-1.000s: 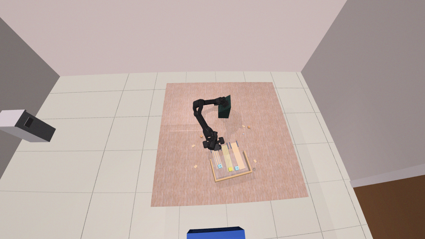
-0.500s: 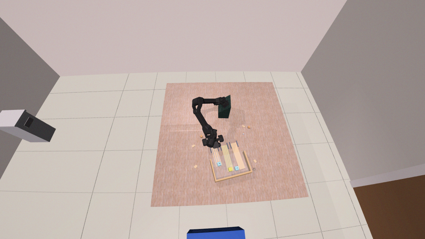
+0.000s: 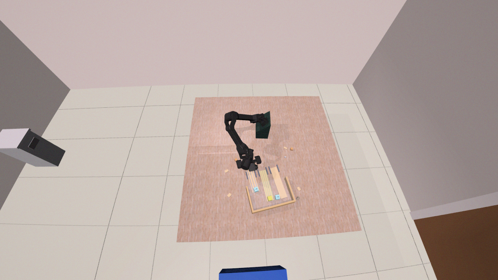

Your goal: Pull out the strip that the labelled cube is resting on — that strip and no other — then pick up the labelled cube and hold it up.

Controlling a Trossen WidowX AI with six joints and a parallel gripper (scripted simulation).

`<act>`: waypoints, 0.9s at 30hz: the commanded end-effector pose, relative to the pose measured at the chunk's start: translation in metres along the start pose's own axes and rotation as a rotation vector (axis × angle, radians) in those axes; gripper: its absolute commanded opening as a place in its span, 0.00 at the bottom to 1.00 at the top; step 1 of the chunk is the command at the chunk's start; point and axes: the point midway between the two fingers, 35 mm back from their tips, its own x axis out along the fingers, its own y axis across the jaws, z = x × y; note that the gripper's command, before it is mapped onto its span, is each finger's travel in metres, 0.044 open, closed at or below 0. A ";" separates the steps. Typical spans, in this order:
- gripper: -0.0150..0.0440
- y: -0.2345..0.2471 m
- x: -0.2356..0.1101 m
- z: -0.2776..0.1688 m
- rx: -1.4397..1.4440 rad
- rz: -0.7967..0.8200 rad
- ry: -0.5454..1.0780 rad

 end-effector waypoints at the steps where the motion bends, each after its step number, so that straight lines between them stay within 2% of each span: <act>1: 0.25 0.002 0.007 -0.016 -0.006 0.010 0.033; 27: 0.25 0.003 0.006 -0.050 -0.007 0.010 0.035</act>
